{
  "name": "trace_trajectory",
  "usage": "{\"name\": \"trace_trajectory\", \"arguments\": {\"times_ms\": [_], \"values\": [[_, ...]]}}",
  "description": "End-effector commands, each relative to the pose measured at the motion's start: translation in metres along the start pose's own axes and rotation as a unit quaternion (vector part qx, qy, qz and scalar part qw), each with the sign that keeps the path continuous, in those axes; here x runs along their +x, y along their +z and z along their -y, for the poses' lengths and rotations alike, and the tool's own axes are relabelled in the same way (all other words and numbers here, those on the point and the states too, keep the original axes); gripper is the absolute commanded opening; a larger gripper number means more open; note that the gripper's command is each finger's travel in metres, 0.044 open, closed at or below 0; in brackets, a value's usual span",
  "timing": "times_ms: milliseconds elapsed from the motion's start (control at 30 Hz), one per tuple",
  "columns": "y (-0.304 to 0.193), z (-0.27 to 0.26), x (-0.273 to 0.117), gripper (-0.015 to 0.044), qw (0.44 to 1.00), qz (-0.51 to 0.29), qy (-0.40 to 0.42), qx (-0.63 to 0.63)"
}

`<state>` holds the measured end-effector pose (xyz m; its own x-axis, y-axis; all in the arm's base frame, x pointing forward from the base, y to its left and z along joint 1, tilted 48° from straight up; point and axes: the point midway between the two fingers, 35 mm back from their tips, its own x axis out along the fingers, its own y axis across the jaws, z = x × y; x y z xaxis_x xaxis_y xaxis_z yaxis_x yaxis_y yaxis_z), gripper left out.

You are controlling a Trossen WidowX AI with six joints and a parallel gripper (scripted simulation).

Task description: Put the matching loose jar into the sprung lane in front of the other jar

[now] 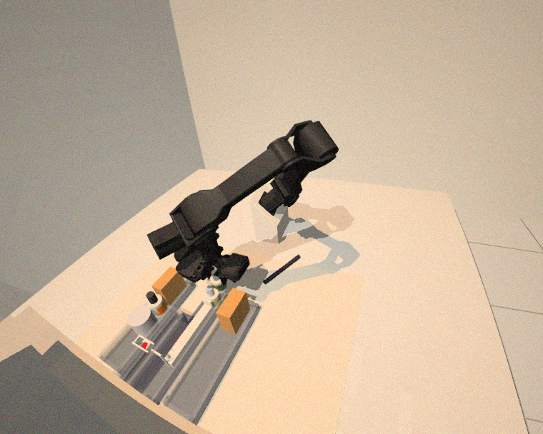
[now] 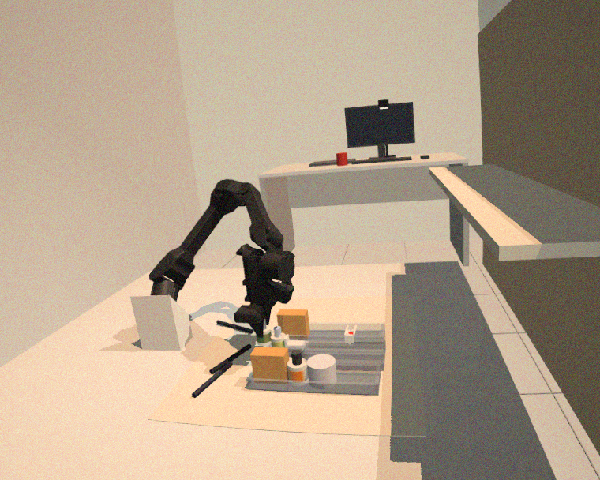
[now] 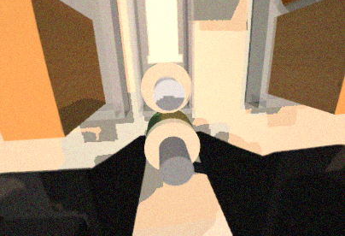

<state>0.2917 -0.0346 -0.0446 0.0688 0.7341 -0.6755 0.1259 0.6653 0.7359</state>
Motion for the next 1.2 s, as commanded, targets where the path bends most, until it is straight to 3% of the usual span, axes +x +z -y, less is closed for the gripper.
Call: {"name": "trace_trajectory", "arguments": {"times_ms": [0,1167], "values": [[0.009,0.000,-0.003,0.0000,1.000,0.010,0.000,-0.005],[0.021,-0.001,-0.004,0.0000,1.000,0.010,0.000,-0.006]]}}
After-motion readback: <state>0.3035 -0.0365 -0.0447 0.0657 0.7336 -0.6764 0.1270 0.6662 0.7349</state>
